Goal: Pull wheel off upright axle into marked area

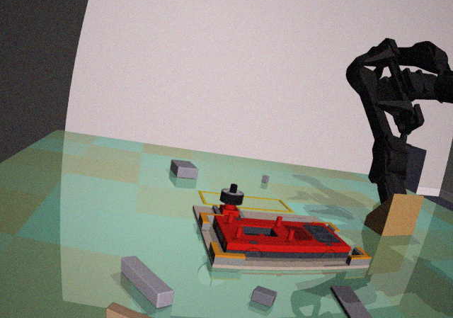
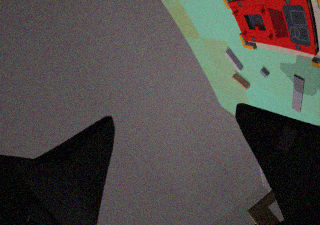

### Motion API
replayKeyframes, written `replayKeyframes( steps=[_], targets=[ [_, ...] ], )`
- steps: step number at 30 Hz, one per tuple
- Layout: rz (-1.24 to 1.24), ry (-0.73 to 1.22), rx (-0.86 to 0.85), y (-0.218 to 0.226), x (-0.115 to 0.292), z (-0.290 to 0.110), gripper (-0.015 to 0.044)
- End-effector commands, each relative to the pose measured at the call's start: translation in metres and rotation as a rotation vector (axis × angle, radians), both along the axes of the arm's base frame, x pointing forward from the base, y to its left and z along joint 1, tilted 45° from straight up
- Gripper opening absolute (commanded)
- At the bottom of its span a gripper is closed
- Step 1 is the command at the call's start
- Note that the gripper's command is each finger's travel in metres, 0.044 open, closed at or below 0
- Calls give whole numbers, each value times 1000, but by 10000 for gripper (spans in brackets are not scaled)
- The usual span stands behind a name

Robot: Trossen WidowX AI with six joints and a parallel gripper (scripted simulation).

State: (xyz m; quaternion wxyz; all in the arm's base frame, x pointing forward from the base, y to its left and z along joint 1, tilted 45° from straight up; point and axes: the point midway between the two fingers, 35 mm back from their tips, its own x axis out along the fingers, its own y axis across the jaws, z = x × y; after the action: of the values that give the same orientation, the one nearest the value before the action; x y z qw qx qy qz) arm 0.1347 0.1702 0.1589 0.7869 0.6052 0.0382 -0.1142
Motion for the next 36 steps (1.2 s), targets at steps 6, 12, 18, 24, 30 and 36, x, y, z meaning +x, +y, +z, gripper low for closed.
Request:
replayKeyframes(
  steps=[6,12,18,24,30,36],
  targets=[
    [-255,-29,416,-7,17,-7,300],
    [-618,-198,1008,-15,41,-14,300],
    [-910,-482,1514,-22,68,-19,300],
    [-1076,-712,1773,-32,88,-22,300],
    [-1200,-979,2011,-43,107,-25,300],
    [-1268,-1276,2231,-52,124,-29,300]
  ],
)
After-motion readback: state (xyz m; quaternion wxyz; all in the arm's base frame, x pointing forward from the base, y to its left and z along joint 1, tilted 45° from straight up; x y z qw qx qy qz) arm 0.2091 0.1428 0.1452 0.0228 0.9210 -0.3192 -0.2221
